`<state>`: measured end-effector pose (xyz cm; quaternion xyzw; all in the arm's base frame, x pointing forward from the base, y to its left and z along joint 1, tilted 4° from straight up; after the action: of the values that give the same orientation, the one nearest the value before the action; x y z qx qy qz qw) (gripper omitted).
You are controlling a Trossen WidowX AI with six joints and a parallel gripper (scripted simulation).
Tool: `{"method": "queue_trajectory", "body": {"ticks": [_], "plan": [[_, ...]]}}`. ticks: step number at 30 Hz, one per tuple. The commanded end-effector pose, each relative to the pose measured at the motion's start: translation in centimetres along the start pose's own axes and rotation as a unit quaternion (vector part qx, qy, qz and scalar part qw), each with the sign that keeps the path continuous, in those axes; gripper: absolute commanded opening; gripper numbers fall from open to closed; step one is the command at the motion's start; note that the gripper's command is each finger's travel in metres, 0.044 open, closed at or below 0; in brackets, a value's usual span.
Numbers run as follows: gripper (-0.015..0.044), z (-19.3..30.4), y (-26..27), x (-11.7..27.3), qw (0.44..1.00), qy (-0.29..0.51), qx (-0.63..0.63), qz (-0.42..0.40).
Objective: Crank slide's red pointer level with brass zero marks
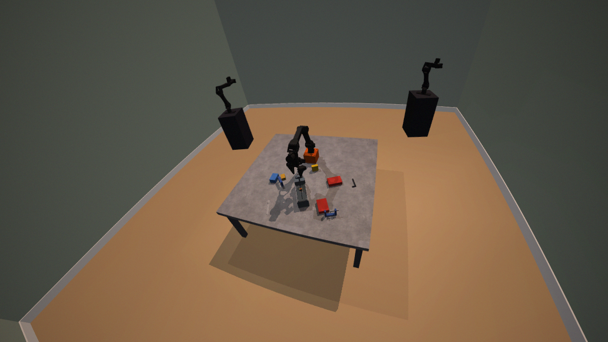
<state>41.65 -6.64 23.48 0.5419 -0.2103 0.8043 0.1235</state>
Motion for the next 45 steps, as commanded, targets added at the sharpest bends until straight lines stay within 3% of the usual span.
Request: {"method": "queue_trajectory", "body": {"ticks": [1,9,33,45], "plan": [[0.0440,0.4,-0.9,-0.1,0.996,-0.007,0.082,-0.015],[0.0440,0.9,-2.8,-0.6,0.963,-0.033,0.263,-0.043],[0.0440,0.9,-2.9,-0.6,0.962,-0.033,0.267,-0.043],[0.0125,0.9,-2.9,-0.6,0.962,-0.033,0.267,-0.043]]}}
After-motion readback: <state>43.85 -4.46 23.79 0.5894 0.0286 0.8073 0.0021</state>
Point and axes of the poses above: the point midway between the two fingers, 35 mm back from their tips, its own x axis back along the fingers, its own y axis across the jaws, z = x × y, the point moved 6 cm from there along x, back along the fingers, and after that the axes turned 12 degrees about x, right-handed, at the moved point
